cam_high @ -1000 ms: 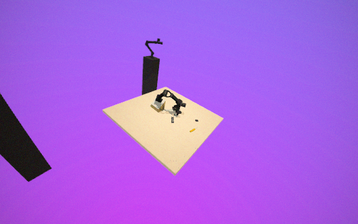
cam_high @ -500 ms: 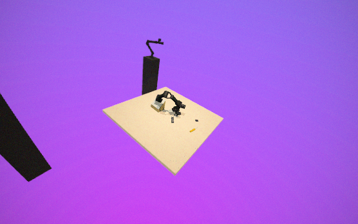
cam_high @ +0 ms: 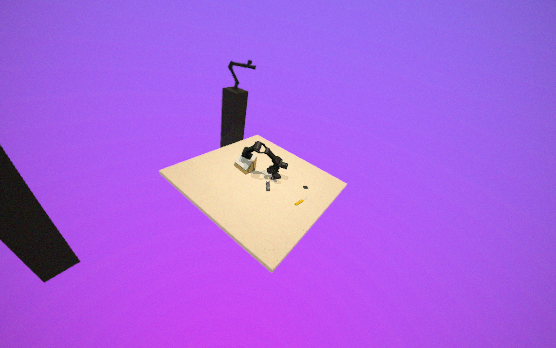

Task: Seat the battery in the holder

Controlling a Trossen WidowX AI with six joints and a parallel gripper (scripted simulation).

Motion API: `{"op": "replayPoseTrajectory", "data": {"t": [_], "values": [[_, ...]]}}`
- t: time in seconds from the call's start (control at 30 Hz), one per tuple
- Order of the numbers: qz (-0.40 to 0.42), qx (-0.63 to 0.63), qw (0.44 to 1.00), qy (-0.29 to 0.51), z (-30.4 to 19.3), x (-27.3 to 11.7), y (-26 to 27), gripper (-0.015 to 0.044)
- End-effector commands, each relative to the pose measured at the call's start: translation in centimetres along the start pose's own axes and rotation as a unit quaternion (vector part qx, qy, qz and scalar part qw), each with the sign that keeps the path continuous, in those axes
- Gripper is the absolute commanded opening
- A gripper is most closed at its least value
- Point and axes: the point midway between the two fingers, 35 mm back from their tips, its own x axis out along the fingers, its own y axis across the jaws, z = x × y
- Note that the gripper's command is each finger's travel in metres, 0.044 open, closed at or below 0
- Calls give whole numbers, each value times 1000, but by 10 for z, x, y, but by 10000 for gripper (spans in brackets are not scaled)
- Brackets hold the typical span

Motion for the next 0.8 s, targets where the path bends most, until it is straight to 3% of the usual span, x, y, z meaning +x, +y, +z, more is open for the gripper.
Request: {"op": "replayPoseTrajectory", "data": {"t": [0.0, 0.17, 0.33, 0.77], "values": [[1, -2, 1000, -1, 0, -6, 0, 81], [0, -2, 1000, -1, 0, -48, 0, 81], [0, -15, 1000, 0, 1, -50, 2, 81], [0, -259, 966, 4, 27, -61, 49, 81]]}}
